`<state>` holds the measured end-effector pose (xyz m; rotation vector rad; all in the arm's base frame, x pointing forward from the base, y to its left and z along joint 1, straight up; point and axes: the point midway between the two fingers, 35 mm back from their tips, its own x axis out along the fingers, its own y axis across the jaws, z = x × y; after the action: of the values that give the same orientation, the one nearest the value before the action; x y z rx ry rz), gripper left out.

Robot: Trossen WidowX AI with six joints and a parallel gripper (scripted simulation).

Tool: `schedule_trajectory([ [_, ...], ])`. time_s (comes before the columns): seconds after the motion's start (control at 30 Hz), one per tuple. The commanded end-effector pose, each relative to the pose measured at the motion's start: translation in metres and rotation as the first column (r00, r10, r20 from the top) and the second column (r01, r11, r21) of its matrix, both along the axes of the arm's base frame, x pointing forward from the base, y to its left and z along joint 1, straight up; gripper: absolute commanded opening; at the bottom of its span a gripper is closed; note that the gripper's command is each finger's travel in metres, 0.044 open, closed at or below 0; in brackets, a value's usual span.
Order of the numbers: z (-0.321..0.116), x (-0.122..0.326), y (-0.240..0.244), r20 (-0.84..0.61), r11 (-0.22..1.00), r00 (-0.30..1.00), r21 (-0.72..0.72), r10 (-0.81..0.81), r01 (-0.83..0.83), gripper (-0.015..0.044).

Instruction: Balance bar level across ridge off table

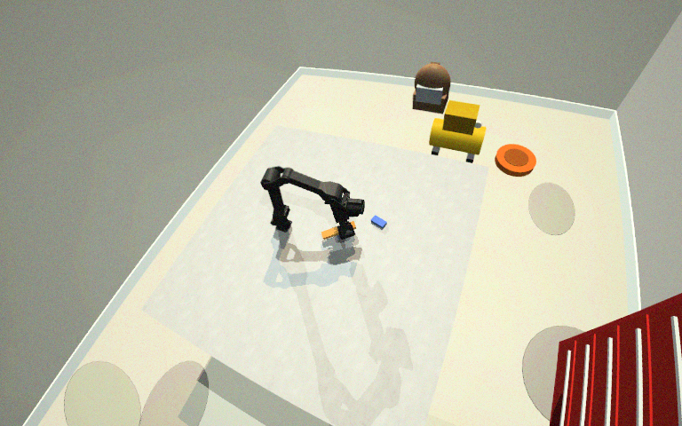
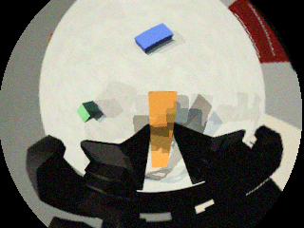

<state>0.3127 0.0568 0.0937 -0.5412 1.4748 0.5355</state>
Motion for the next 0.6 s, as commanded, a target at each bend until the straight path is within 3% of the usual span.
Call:
schedule_trajectory([
  [0.0, -0.0016, 0.0, -0.0001, -0.003, 1.0, 1.0, -0.002, 0.001, -0.001, 0.0],
  [0.57, -0.0031, -0.0001, -0.0002, -0.003, 1.0, 1.0, -0.002, 0.001, -0.001, 0.0],
])
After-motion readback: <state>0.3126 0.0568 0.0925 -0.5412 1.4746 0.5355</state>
